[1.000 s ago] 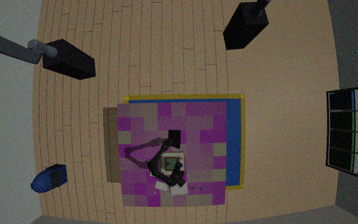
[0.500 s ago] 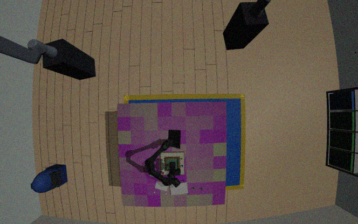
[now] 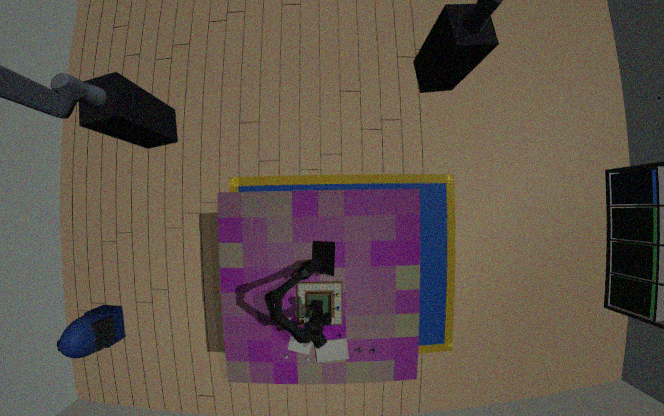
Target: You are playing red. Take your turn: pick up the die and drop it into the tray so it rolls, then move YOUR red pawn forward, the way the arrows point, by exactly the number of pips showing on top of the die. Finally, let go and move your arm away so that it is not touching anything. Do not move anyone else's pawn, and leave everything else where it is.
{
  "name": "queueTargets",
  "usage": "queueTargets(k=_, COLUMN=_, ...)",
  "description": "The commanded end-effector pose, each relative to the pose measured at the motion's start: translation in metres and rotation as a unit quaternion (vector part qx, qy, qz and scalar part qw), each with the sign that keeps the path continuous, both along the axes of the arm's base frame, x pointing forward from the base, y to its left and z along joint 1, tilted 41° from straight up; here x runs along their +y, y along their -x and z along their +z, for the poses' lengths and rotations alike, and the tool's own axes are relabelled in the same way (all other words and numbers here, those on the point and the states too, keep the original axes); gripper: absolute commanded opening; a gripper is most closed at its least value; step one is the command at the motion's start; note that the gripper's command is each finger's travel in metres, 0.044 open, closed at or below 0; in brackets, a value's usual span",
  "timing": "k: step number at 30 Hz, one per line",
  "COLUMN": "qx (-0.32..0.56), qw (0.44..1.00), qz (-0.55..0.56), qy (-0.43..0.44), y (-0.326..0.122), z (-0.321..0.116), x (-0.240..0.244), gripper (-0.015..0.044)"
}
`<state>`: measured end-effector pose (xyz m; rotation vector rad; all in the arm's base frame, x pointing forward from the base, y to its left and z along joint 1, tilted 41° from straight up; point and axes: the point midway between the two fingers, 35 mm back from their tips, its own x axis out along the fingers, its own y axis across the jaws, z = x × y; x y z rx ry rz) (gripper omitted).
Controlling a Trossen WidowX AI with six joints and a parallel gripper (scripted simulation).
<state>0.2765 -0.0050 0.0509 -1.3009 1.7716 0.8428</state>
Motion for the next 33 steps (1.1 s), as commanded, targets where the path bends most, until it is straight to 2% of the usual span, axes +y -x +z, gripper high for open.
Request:
queueTargets(k=1, qx=-0.005, qw=0.998, qz=-0.009, qy=-0.070, y=0.004, z=-0.003, x=-0.001, gripper=0.0000)
queueTargets(k=16, qx=-0.094, qw=0.952, qz=0.008, qy=-0.293, y=0.004, z=-0.005, x=-0.002, gripper=0.0000)
queueTargets(k=21, qx=-0.100, qw=0.948, qz=0.010, qy=-0.301, y=0.003, z=-0.003, x=-0.002, gripper=0.0000)
queueTargets(k=26, qx=-0.100, qw=0.948, qz=0.010, qy=-0.301, y=-0.004, z=0.037, x=-0.005, gripper=0.0000)
queueTargets(k=33, qx=-0.100, qw=0.948, qz=0.010, qy=-0.301, y=-0.003, z=0.037, x=-0.005, gripper=0.0000)
